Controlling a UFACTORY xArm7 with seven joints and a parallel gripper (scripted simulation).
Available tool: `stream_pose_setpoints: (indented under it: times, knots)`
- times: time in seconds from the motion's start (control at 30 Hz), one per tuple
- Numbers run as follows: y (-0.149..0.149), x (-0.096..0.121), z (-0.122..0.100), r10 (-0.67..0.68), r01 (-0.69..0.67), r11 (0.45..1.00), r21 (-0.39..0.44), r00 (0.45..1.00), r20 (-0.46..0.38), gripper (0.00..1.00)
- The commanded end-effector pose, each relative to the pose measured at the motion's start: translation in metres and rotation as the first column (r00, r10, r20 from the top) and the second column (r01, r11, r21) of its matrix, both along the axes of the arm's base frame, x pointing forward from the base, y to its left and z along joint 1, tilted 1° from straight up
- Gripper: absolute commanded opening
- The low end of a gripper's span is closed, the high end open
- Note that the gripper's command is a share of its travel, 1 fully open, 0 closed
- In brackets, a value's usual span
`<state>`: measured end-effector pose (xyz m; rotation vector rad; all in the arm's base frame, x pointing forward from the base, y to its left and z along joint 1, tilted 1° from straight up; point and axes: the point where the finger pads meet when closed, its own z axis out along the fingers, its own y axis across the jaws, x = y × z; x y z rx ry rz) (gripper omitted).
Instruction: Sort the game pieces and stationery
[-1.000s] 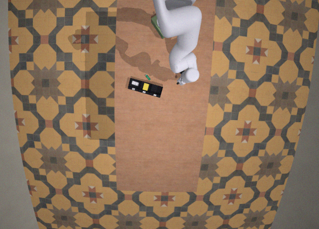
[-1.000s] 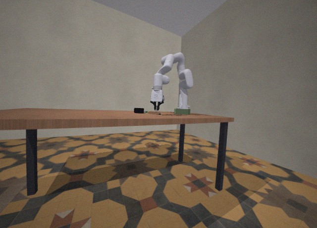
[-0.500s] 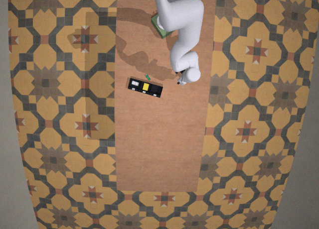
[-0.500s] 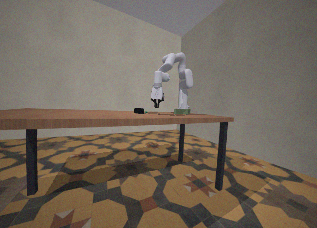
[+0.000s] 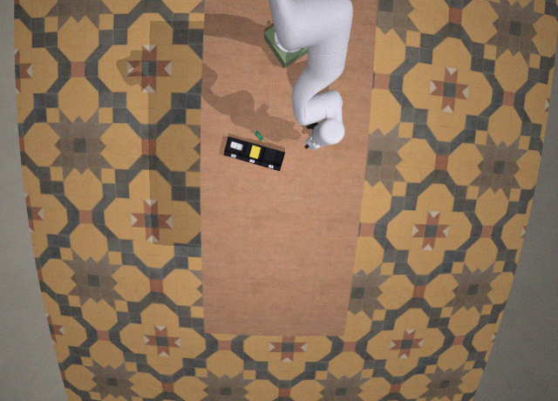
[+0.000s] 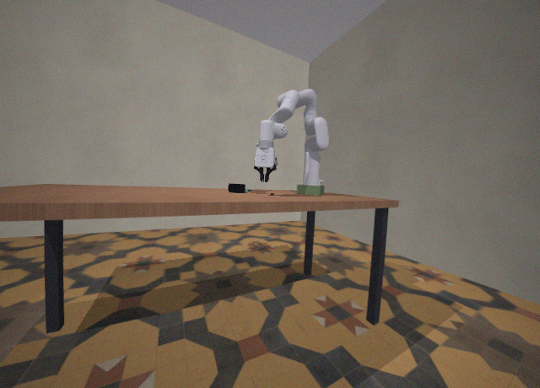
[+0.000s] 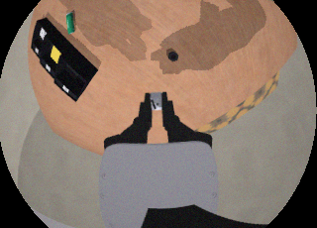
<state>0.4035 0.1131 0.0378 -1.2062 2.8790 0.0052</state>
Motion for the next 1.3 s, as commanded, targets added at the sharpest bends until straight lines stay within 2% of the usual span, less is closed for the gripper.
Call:
stream_pose_setpoints:
  times: [0.0, 0.23, 0.3, 0.8, 0.93, 1.03, 1.27]
  knots:
    - [-0.025, 0.009, 0.001, 0.001, -0.001, 1.000, 0.002, 1.000, 0.004, 0.00]
    - [-0.066, 0.019, 0.001, 0.001, -0.001, 1.000, 0.002, 1.000, 0.004, 0.00]
    - [-0.066, 0.019, 0.001, 0.001, -0.001, 1.000, 0.002, 1.000, 0.004, 0.00]
    - [-0.153, 0.042, 0.000, 0.001, -0.001, 1.000, 0.001, 1.000, 0.004, 0.00]
    - [-0.164, 0.045, 0.000, 0.001, -0.001, 1.000, 0.001, 1.000, 0.004, 0.00]
    - [-0.182, 0.050, 0.000, 0.150, -0.150, 0.989, -0.002, 0.989, 0.006, 0.00]
    - [-0.223, 0.061, 0.000, 0.338, -0.338, 0.941, -0.018, 0.941, 0.005, 0.00]
